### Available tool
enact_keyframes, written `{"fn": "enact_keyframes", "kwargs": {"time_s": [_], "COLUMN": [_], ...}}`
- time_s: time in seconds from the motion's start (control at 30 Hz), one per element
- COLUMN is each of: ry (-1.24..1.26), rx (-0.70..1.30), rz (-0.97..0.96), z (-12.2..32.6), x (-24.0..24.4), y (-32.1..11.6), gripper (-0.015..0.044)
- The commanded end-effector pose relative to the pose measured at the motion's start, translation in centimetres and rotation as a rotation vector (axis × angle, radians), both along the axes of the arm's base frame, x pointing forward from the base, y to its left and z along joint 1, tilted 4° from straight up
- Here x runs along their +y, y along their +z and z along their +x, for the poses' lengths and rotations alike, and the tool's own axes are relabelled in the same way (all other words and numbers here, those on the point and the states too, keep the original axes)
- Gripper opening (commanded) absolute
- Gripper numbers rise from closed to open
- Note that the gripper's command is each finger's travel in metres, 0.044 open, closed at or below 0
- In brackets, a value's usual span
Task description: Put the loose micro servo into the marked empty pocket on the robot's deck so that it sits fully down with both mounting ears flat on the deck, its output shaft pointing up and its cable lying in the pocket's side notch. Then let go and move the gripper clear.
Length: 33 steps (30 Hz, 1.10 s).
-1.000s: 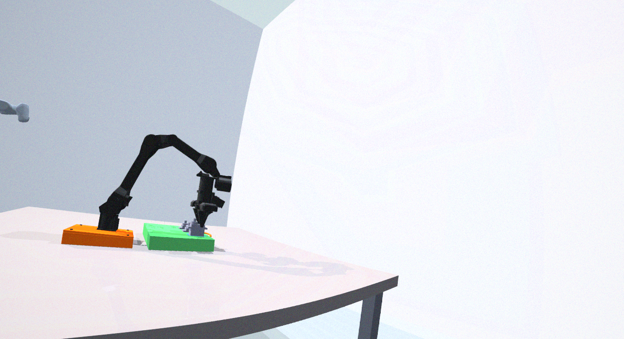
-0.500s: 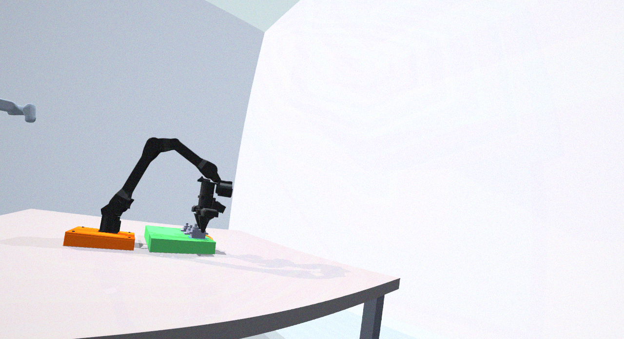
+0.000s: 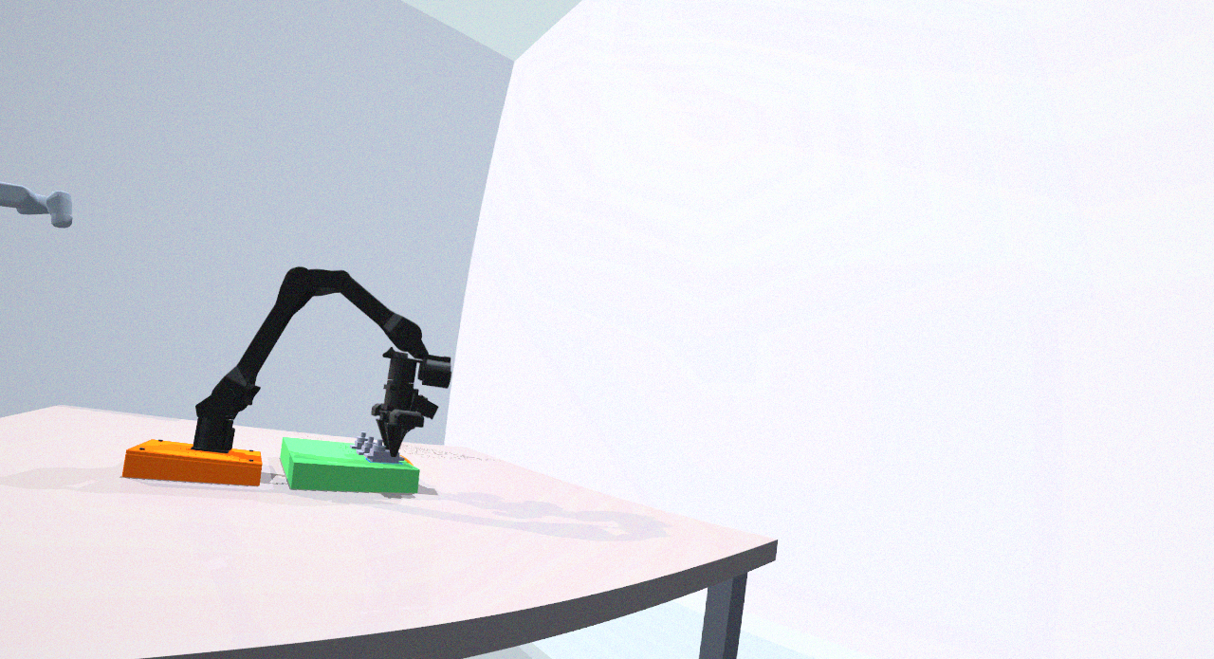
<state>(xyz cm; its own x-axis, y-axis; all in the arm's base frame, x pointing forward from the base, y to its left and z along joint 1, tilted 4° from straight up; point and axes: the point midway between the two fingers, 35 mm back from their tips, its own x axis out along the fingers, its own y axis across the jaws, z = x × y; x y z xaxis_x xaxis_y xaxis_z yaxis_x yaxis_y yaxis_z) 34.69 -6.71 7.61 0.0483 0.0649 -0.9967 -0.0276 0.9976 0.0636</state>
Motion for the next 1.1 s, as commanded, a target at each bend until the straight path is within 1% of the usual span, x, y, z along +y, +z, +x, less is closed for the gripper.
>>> {"fn": "enact_keyframes", "kwargs": {"time_s": [0.0,0.2,0.43,0.53,0.7,1.07], "ry": [-0.006,-0.006,-0.006,-0.006,-0.006,-0.006], "rx": [0.000,0.000,0.000,0.000,0.001,0.001], "rz": [0.001,0.001,0.001,0.001,0.001,0.001], "z": [0.0,0.1,0.0,0.0,-0.5,-0.6], "x": [0.0,0.1,0.0,0.0,-0.1,-0.2], "y": [-0.4,-0.8,-0.6,-0.3,2.8,2.9], "gripper": [0.0000,0.0000,0.0184,0.0187,0.0187,0.0187]}}
